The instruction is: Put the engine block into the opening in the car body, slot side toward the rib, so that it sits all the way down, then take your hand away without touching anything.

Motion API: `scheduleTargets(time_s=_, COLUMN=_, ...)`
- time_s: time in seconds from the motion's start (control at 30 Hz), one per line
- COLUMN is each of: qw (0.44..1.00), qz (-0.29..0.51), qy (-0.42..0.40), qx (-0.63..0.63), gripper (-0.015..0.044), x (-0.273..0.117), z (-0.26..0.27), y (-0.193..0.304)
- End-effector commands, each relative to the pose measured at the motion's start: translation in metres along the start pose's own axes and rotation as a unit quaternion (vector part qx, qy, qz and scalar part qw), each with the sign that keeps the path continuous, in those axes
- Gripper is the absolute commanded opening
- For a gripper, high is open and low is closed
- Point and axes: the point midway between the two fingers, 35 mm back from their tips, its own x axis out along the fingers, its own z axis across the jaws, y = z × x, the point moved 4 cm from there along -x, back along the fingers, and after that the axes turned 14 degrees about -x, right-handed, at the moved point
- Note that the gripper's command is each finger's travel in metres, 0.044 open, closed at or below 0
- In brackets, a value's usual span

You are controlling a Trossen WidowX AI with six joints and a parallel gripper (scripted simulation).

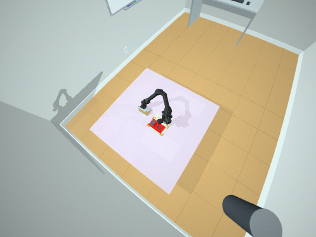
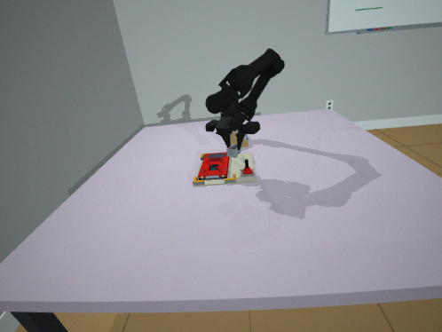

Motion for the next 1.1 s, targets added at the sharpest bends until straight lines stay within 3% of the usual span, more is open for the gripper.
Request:
scheduleTargets(time_s=0.0, qw=0.999, qz=0.005, qy=0.001, qx=-0.033, gripper=0.0, x=0.008, z=-0.017, y=0.0)
scheduleTargets(time_s=0.83, qw=0.98, qz=0.006, qy=-0.004, qx=-0.198, gripper=0.0, x=0.036, z=-0.087, y=0.006)
scheduleTargets(time_s=1.03, qw=0.976, qz=0.006, qy=-0.005, qx=-0.219, gripper=0.0157, x=0.036, z=-0.087, y=0.005)
scheduleTargets(time_s=1.07, qw=0.975, qz=0.006, qy=-0.005, qx=-0.221, gripper=0.0158, x=0.036, z=-0.087, y=0.005)
